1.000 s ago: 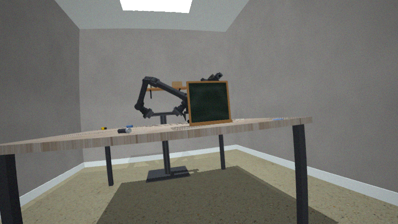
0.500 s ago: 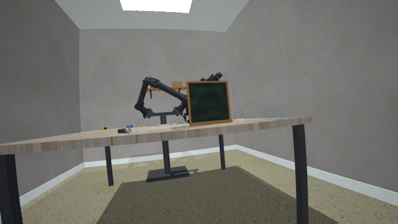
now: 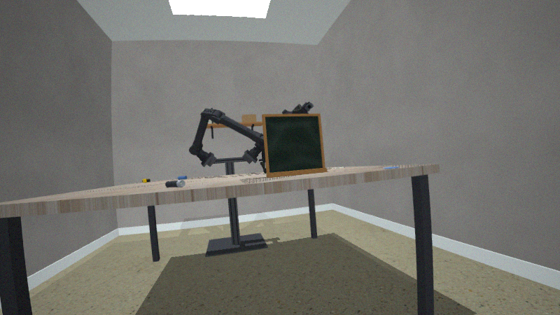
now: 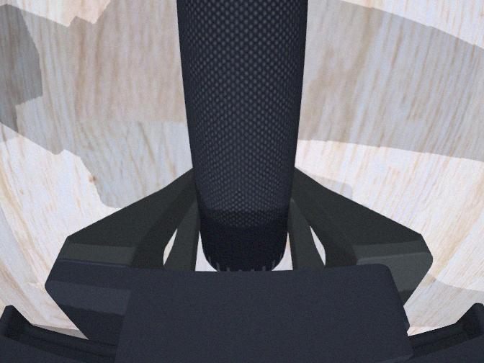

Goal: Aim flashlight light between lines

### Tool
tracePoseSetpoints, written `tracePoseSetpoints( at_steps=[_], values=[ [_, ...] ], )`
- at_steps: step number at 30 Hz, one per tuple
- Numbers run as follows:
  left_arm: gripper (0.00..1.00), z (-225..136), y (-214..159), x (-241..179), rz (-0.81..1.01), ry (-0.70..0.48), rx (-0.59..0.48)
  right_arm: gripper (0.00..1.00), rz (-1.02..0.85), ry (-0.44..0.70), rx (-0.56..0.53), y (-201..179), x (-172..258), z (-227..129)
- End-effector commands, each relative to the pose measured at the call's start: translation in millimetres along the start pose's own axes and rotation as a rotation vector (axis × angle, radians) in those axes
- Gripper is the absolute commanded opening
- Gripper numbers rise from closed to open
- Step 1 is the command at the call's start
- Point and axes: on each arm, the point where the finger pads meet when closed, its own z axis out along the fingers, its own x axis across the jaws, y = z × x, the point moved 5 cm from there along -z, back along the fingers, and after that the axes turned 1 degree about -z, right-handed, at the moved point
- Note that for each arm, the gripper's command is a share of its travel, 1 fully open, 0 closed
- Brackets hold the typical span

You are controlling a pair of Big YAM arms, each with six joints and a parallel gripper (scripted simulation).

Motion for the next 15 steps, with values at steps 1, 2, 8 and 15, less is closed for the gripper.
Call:
tracePoseSetpoints(
  at_steps=[1,2,8,15],
  values=[
    [1.0,-10.5,24.2,-1.8,-0.009,-0.007,-0.052,0.29,-0.004,-0.005,0.013,1.7,-1.6,10.3],
    [1.0,-10.6,24.7,-1.8,-0.009,-0.007,-0.053,0.29,-0.004,-0.005,0.014,1.7,-1.6,10.2],
    [1.0,3.9,8.7,-1.6,-0.01,-0.006,-0.016,0.29,-0.009,-0.003,0.009,0.2,0.0,7.6],
    [1.0,12.8,29.4,-9.8,0.03,-0.023,-0.073,0.29,-0.01,0.004,0.0,1.5,1.4,0.9]
  ],
)
